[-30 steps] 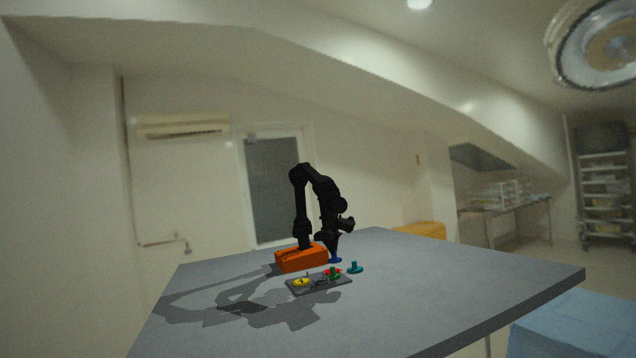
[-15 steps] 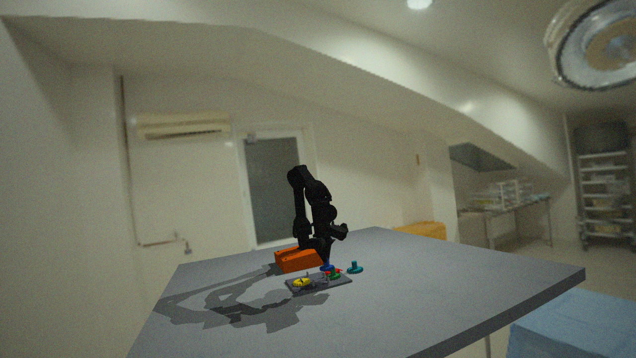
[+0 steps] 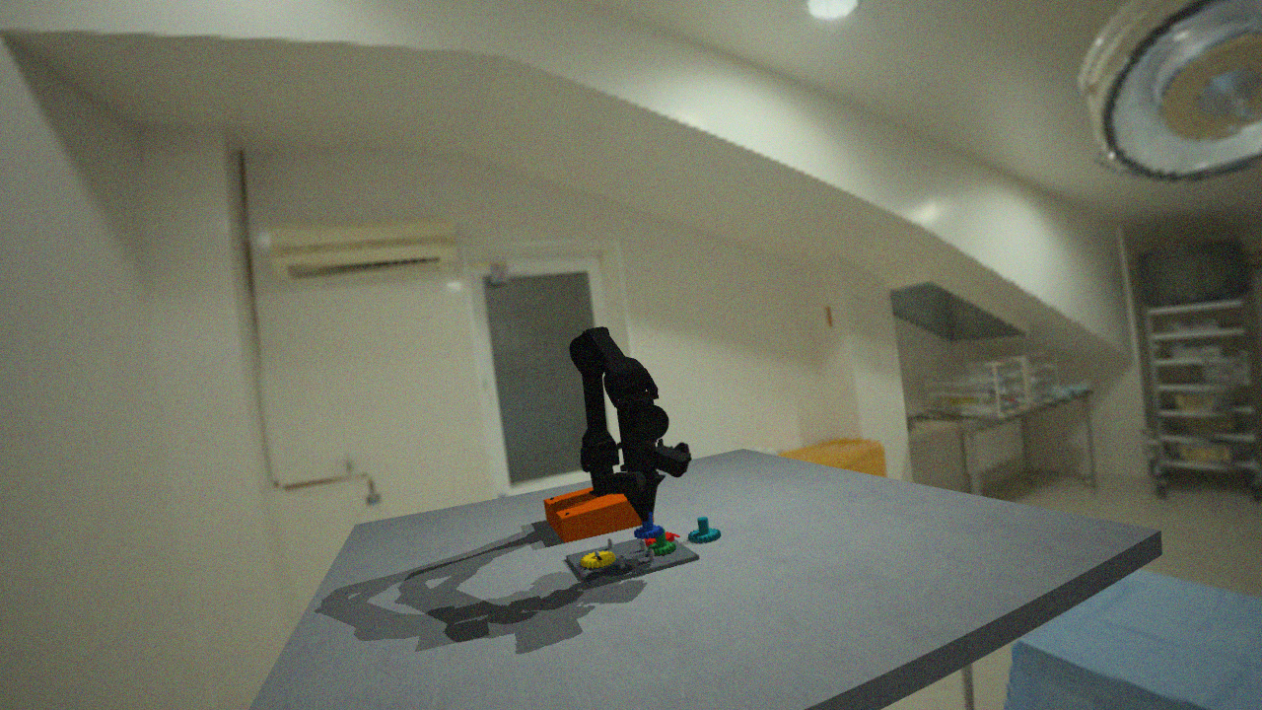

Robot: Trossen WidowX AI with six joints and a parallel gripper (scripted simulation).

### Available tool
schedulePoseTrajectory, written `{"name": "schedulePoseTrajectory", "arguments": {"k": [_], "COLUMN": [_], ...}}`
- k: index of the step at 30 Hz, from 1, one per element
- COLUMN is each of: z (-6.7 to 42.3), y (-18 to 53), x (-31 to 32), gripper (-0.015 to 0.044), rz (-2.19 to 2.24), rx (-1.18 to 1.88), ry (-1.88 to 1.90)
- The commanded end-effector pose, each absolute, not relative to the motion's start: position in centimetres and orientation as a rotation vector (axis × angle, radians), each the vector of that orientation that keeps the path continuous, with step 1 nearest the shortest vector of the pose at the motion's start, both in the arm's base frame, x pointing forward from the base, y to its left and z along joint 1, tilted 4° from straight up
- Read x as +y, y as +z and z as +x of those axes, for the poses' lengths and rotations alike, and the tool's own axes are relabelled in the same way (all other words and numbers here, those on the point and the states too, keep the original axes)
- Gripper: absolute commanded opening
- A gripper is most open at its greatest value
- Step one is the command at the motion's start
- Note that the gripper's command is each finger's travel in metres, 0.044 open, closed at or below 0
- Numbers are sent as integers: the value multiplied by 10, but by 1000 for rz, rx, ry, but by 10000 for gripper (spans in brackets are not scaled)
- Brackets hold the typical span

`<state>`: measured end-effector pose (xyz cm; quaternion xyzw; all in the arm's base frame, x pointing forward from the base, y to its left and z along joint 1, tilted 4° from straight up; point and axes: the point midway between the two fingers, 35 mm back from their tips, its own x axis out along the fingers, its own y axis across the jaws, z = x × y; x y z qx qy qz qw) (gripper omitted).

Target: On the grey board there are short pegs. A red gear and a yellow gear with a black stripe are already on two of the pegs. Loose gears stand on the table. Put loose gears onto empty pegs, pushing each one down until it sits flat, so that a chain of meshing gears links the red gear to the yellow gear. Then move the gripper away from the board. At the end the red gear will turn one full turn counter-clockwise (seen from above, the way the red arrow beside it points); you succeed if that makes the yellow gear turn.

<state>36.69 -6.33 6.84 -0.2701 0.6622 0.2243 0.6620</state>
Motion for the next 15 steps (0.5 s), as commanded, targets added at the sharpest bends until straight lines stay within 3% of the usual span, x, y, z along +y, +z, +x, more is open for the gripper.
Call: {"name": "schedulePoseTrajectory", "arguments": {"k": [1,15], "z": [368,368], "y": [69,59], "x": [-64,-64], "gripper": [0,0], "rz": [-619,-709], "rx": [1497,1475], "ry": [508,598]}}
